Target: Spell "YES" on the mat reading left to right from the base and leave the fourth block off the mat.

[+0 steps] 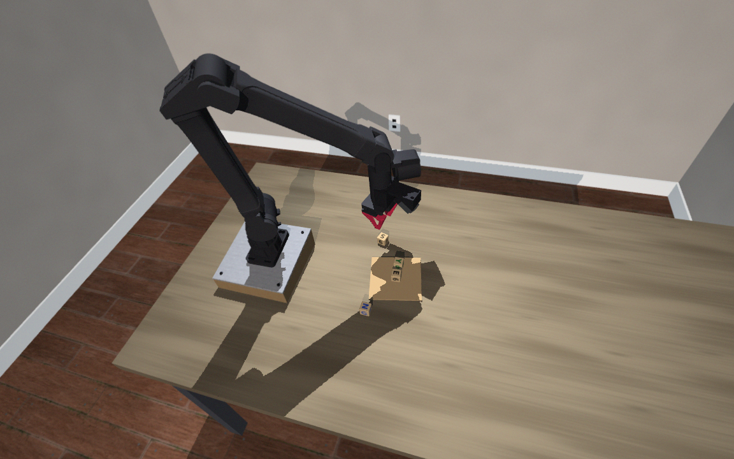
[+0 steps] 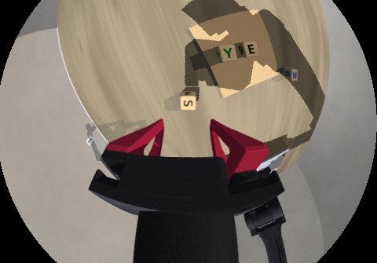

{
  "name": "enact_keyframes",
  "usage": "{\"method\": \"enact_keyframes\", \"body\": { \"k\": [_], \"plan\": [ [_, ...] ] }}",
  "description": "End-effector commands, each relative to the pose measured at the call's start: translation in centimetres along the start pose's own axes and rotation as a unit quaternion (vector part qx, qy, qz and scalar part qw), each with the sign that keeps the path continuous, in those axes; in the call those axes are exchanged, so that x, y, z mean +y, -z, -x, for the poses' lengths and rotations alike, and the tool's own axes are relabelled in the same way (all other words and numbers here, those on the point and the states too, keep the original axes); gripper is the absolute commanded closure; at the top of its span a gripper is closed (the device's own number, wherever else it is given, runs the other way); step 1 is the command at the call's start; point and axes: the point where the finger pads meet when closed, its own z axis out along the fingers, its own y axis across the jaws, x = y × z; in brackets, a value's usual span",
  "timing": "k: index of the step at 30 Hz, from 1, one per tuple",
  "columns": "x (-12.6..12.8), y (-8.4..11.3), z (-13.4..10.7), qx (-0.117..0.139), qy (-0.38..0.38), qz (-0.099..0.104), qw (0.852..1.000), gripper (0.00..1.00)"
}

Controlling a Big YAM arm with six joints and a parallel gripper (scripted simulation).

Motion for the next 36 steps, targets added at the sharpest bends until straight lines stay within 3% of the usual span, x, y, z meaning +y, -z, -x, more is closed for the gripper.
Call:
{"method": "enact_keyframes", "body": {
  "k": [1, 19, 36],
  "plan": [
    [0.1, 0.0, 0.2, -0.004, 0.004, 0.005, 1.0, 0.41],
    [0.0, -0.8, 0.2, -0.001, 0.003, 0.002, 1.0, 0.41],
    [0.0, -2.8, 0.2, -0.001, 0.003, 0.002, 1.0, 0.41]
  ]
}}
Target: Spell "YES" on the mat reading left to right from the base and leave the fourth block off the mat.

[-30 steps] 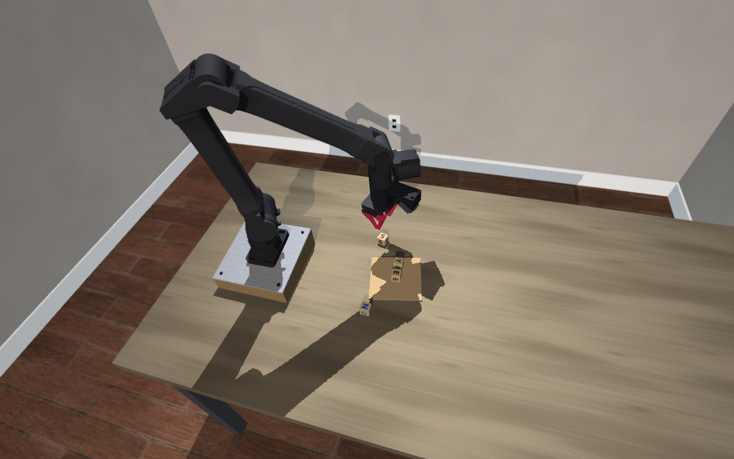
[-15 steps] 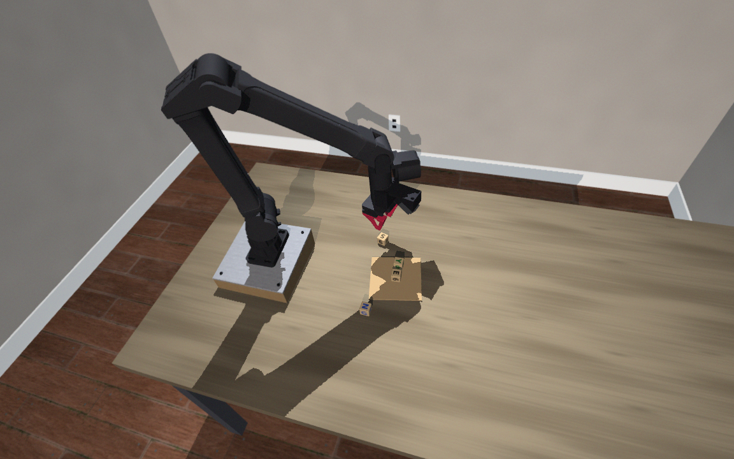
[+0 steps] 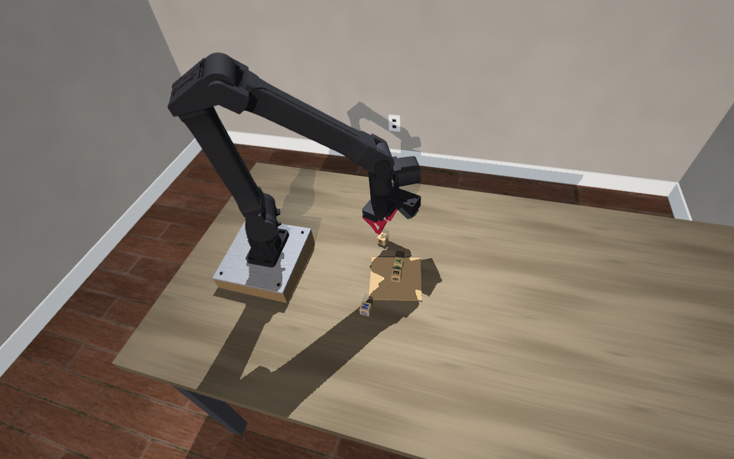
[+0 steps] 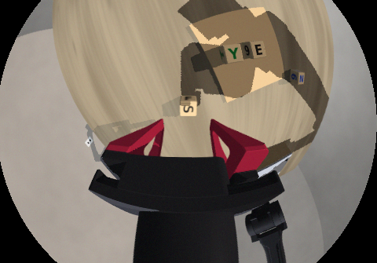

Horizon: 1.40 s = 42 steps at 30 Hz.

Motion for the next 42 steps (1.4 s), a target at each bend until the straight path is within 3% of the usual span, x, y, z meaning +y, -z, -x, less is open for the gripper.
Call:
{"method": "enact_keyframes", "body": {
  "k": [1, 22, 42],
  "plan": [
    [-0.1, -0.9, 0.2, -0.001, 0.002, 0.002, 1.0, 0.41],
    [-0.1, -3.3, 0.2, -0.001, 0.002, 0.001, 1.0, 0.41],
    [-0.1, -3.4, 0.2, -0.002, 0.002, 0.002, 1.0, 0.41]
  ]
}}
